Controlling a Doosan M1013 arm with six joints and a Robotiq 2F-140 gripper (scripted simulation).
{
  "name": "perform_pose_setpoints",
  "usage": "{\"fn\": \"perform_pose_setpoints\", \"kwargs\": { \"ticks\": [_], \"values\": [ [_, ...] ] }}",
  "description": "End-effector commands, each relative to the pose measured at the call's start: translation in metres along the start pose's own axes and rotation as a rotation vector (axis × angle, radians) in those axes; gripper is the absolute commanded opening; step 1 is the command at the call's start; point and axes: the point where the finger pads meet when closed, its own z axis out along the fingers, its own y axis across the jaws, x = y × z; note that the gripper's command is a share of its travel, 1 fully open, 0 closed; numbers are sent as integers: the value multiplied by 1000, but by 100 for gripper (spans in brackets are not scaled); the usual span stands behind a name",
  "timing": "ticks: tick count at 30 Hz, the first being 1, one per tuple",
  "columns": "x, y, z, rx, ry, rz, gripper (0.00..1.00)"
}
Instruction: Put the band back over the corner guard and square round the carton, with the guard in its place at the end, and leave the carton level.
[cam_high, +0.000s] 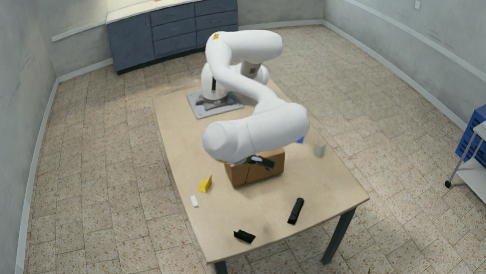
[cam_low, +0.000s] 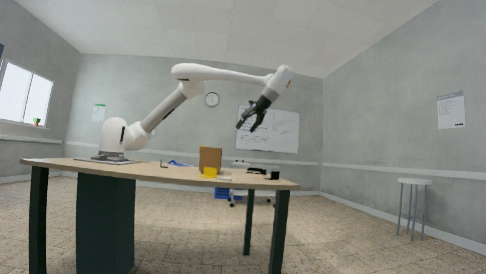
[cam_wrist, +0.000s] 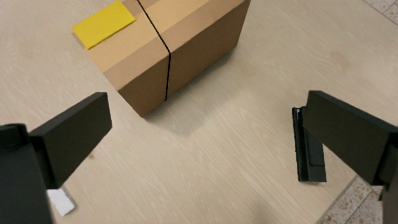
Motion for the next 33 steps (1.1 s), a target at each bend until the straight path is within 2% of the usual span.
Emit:
{"fn": "perform_pose_setpoints", "kwargs": {
  "ticks": [1, 18, 20, 22, 25, 32, 33],
  "values": [
    [1, 0, -1, -1, -2, -1, 100],
    [1, 0, -1, -1, -2, -1, 100],
    [4, 0, 0, -1, -13, -10, 100],
    [13, 1, 6, 1, -48, -38, 100],
    [38, -2, 24, 15, -147, -122, 100],
    [79, -20, 60, 61, -309, -277, 100],
    [79, -20, 60, 61, -309, -277, 100]
  ]
}}
